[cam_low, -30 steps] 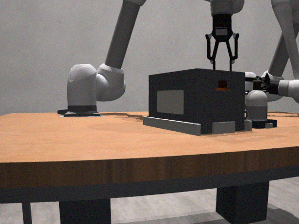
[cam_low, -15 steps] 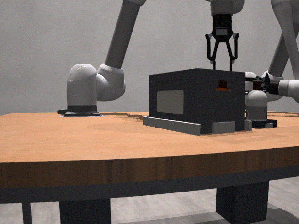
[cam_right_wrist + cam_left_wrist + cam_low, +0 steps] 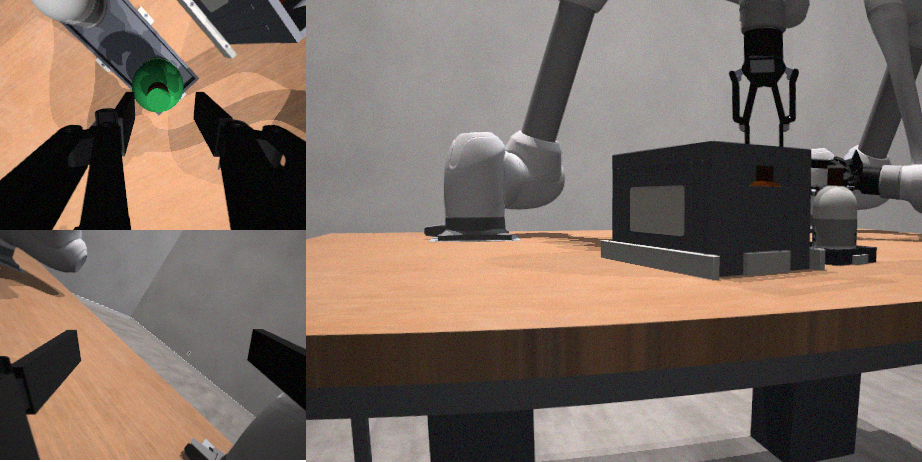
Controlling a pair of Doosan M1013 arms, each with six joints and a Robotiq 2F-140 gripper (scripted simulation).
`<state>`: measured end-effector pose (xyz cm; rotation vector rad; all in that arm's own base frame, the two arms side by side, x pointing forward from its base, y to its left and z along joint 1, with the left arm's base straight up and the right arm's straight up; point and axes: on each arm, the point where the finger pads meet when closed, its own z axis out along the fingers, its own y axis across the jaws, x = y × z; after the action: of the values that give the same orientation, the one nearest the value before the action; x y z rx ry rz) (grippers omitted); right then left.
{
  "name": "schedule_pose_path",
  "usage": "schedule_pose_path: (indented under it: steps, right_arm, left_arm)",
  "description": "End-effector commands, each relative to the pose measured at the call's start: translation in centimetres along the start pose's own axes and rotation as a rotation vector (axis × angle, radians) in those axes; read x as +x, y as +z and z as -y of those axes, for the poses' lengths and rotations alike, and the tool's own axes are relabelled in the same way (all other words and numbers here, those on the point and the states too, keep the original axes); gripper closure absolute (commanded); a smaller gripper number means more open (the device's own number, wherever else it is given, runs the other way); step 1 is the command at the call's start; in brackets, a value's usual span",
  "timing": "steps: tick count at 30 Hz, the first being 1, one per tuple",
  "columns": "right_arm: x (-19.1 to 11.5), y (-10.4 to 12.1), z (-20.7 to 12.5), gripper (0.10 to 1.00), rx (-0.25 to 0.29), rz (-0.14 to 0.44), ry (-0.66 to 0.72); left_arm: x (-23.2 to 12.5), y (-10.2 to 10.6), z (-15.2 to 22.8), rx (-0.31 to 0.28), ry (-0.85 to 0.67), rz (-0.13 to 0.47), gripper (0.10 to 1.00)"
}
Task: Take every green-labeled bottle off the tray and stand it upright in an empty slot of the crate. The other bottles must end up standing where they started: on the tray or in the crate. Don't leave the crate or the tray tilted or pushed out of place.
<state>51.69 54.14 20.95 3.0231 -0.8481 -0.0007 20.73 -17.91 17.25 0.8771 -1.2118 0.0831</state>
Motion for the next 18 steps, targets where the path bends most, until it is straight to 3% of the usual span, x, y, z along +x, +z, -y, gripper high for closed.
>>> schedule_pose_path:
  steps: [1,18]
  right_arm:
    - [0.00,-0.12,0.04,0.656,0.002,0.000,0.000]
    - [0.00,0.10,0.04,0.656,0.002,0.000,0.000]
  left_arm:
    - [0.02,0.00,-0.01,0.000,0.000,0.000,0.098]
    - [0.02,0.00,-0.01,0.000,0.000,0.000,0.098]
